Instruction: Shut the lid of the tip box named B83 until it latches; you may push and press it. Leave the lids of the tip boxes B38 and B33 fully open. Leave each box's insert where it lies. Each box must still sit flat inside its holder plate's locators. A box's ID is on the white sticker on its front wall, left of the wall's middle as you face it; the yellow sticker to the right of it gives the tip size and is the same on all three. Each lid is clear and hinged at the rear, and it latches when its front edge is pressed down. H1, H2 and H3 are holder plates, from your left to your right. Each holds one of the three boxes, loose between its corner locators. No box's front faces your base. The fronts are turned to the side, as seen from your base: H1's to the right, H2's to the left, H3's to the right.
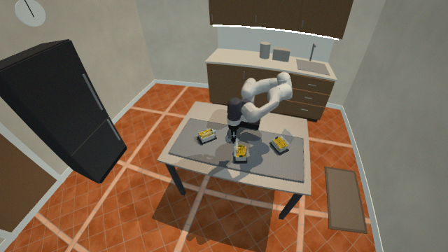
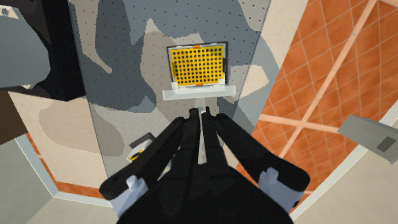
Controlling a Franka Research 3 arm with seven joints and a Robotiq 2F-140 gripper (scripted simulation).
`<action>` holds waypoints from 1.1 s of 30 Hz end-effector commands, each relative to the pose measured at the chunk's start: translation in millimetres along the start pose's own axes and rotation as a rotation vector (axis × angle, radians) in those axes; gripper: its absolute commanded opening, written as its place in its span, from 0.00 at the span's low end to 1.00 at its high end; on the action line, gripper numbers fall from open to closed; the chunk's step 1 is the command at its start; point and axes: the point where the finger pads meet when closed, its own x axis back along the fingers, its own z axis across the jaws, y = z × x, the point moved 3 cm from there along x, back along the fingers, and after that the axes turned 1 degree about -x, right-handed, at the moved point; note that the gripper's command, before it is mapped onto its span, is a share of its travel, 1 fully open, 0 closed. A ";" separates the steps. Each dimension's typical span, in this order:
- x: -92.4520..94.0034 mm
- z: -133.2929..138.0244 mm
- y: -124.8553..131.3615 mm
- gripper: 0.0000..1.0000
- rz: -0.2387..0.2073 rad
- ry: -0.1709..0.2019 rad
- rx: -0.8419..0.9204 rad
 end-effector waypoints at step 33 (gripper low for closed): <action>4.8 -1.3 -34.8 0.00 0.001 -0.003 -0.018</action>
